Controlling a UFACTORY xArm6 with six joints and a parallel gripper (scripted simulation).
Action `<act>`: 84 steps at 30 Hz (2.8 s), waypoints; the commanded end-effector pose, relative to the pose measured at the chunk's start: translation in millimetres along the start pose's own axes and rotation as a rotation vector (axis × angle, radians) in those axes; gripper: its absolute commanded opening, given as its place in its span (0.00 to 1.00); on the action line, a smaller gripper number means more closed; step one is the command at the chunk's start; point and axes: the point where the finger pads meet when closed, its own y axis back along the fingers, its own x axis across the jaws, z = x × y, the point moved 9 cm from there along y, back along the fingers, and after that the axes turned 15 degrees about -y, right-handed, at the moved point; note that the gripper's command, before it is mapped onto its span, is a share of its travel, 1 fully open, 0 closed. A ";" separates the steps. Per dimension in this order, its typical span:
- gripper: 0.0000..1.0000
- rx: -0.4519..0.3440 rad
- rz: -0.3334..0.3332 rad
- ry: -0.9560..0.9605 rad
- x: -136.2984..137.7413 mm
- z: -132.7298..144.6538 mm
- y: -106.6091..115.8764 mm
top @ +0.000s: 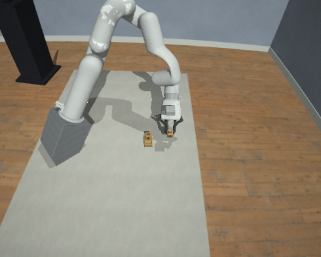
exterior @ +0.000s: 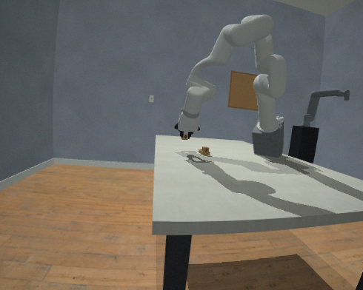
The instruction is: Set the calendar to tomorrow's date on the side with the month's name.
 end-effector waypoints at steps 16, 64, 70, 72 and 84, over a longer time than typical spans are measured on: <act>0.27 -0.167 0.083 0.014 -3.1 -12.8 -0.6; 0.27 -0.491 0.162 0.004 -16.4 -56.2 -15.5; 0.27 -0.552 0.157 0.003 -17.0 -58.0 -16.5; 0.27 -0.562 0.156 0.002 -17.1 -58.2 -16.6; 0.27 -0.596 0.178 0.003 -17.4 -64.7 -22.2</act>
